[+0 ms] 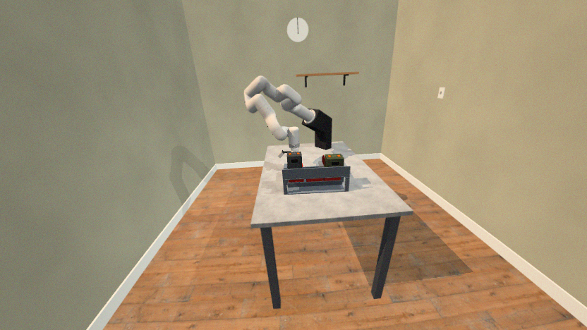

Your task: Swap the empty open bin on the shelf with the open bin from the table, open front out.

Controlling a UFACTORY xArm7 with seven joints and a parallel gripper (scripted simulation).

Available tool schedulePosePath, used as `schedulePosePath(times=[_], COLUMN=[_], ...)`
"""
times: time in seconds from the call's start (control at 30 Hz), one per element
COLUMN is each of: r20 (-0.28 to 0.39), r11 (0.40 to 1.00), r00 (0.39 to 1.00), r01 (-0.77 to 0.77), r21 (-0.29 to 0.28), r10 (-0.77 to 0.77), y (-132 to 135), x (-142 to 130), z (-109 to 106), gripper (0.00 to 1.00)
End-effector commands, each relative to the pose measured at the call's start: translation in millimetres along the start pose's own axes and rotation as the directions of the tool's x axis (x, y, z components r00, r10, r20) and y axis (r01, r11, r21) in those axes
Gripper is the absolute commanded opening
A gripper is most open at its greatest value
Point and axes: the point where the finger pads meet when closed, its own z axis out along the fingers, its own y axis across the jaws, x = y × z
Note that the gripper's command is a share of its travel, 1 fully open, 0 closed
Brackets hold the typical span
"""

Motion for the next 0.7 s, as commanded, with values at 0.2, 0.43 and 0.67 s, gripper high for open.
schedulePosePath(times=[0.2,0.43,0.67], r20=[0.001,0.001,0.001], r11=[1.0,1.0,1.0], r00=[1.0,1.0,1.0], r01=[0.001,0.001,0.001], r21=[0.002,0.002,0.002], r10=[-0.001,-0.001,-0.001], y=[-10,-20,-28], x=[0,0,0], z=[-1,-1,-1], gripper=[0.0,0.0,0.0])
